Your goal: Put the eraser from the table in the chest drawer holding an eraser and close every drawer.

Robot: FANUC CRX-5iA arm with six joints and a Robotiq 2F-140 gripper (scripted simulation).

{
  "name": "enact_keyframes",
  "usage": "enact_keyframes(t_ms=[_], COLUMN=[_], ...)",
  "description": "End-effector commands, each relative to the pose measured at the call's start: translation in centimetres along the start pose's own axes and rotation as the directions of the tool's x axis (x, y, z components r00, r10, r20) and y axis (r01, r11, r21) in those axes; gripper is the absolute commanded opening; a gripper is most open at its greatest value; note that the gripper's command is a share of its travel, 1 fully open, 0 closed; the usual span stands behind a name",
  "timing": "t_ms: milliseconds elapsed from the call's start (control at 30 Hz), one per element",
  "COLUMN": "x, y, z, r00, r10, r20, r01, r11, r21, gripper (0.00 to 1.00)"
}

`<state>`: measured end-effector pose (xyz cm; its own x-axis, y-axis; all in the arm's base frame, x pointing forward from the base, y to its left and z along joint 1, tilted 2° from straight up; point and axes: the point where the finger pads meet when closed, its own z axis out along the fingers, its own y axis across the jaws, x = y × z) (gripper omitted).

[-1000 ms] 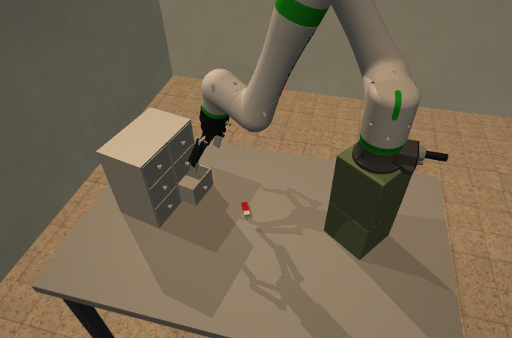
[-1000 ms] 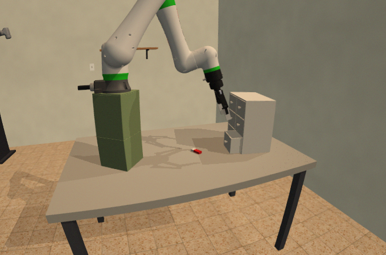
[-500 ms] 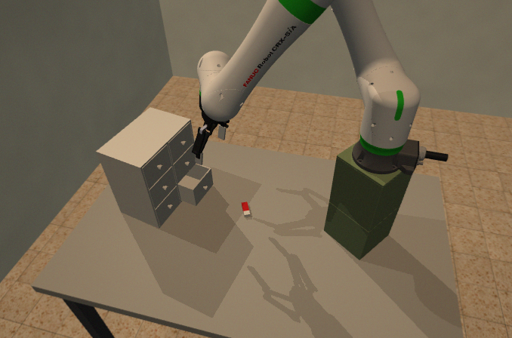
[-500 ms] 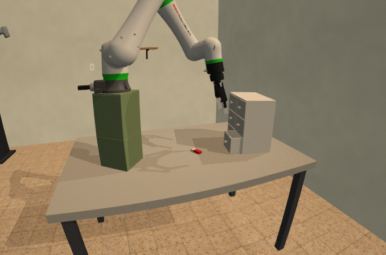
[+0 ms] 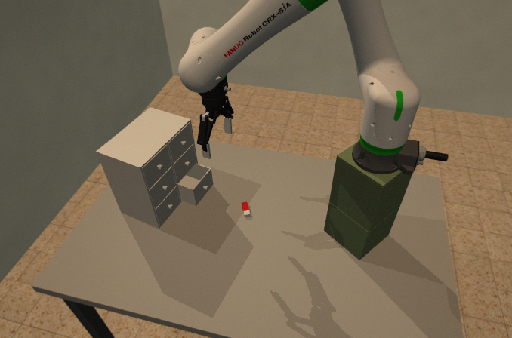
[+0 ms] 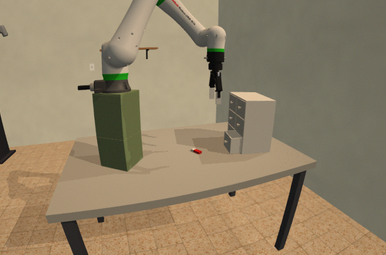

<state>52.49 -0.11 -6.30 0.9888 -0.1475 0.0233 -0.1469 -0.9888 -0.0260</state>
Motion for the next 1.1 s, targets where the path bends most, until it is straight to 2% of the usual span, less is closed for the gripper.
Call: enact_keyframes(t_ms=[0, 500, 767, 1067], x=[-0.2, -0.3, -2.1, -10.3], y=[0.0, 0.0, -0.1, -0.3], z=[-0.2, -0.3, 0.3, 2.8], r00=[1.000, 1.000, 1.000, 1.000], r10=[-0.001, -0.002, -0.002, -0.002], r20=[0.007, 0.010, 0.010, 0.010], r01=[0.001, 0.002, 0.002, 0.002], r11=[1.000, 1.000, 1.000, 1.000], r21=[0.002, 0.003, 0.003, 0.003], gripper=[1.00, 1.00, 1.00, 1.00])
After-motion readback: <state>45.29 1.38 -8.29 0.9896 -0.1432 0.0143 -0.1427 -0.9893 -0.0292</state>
